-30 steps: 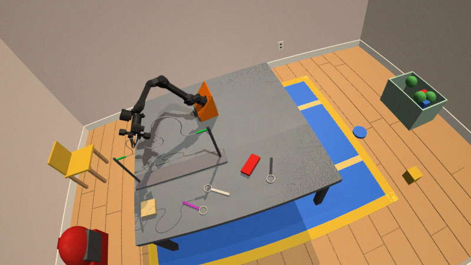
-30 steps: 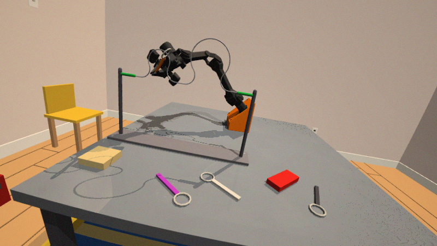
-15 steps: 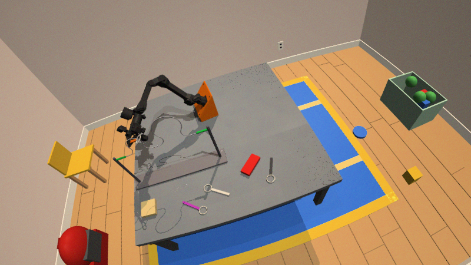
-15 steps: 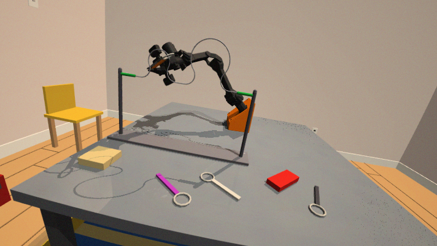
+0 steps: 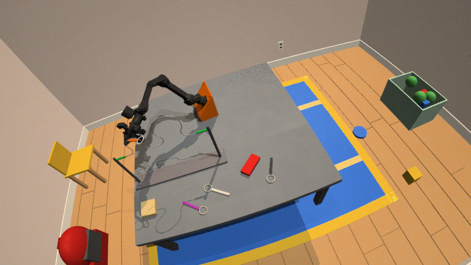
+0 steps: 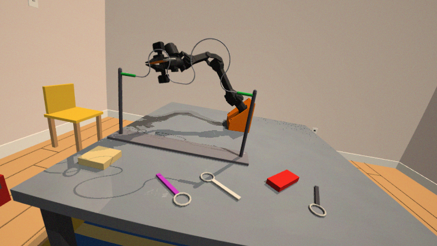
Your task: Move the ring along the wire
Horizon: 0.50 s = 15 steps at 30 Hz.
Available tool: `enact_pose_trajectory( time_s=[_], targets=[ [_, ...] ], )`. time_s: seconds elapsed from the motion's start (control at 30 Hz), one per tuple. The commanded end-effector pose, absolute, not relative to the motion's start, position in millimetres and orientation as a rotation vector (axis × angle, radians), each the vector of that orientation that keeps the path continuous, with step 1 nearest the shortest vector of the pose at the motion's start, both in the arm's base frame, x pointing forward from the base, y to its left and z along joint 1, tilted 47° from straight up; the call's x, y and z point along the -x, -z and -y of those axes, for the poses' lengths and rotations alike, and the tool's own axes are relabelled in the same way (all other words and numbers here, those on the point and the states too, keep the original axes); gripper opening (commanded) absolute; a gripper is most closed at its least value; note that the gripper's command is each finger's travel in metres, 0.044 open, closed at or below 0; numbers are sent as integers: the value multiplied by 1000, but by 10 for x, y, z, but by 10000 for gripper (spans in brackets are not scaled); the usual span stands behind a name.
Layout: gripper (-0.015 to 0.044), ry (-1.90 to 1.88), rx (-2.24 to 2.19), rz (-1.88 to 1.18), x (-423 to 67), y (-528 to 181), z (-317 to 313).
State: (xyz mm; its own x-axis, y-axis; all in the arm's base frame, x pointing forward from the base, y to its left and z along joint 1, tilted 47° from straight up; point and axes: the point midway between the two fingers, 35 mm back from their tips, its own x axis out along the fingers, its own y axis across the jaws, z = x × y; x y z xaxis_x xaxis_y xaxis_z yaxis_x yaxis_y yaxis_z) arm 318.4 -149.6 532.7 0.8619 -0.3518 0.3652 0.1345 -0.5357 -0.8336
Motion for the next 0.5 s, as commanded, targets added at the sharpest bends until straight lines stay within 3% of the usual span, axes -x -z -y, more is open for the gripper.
enact_pose_trajectory(
  time_s=[0.0, 0.47],
  targets=[
    [-150, 649, 2136, -137, -3177, -5367, 1460],
    [-150, 734, 2388, -76, -3161, -5470, 1361]
  ],
)
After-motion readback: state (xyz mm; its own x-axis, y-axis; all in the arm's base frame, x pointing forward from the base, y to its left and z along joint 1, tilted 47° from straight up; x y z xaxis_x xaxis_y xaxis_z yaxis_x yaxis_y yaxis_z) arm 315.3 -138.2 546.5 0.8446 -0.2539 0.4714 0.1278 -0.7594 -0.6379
